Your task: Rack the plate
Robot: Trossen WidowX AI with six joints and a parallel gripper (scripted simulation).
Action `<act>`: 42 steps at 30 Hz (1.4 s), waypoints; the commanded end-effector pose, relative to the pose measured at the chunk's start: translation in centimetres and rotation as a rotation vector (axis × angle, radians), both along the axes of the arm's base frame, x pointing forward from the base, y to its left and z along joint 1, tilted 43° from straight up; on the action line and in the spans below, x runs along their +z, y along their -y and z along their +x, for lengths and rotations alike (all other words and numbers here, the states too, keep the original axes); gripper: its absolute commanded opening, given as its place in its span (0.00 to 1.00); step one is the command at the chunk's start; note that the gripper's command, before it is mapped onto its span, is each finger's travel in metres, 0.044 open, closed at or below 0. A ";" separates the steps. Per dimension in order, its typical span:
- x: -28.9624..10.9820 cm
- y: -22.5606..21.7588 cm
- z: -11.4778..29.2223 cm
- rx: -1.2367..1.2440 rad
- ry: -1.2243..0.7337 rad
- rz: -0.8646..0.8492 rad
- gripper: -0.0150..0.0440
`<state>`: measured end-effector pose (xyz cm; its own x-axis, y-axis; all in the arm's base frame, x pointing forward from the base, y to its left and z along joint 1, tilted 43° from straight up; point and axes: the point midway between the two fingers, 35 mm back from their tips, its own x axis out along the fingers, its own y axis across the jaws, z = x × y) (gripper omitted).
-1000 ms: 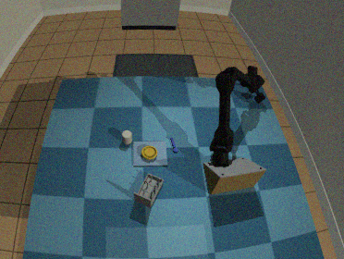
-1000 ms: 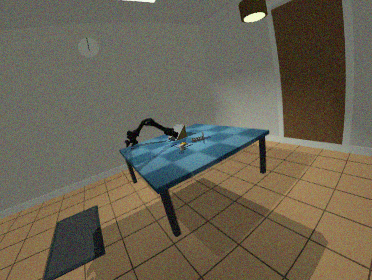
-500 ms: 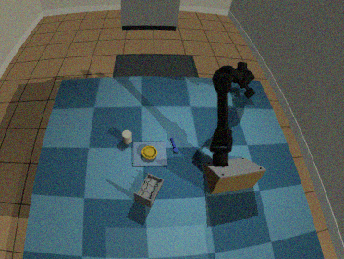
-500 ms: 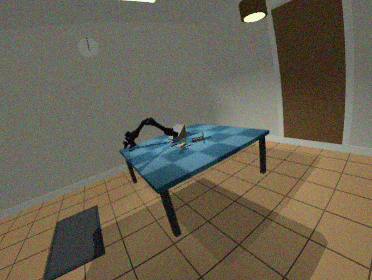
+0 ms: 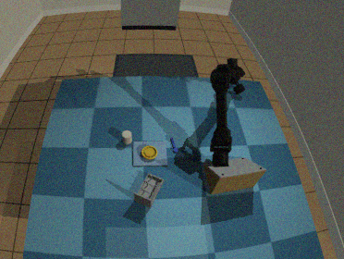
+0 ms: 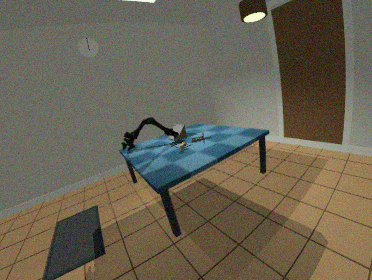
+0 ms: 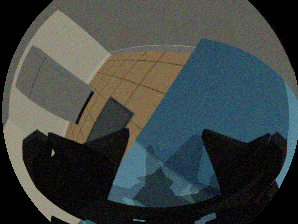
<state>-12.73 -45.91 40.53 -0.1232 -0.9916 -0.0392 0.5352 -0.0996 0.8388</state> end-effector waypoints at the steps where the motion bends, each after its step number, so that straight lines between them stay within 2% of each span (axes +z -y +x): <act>1: 0.8 0.2 2.4 0.033 0.017 -0.012 0.93; 21: 3.8 -0.4 12.3 0.196 0.062 -0.061 0.93; 42: 4.1 -3.4 23.9 0.436 0.047 -0.029 0.93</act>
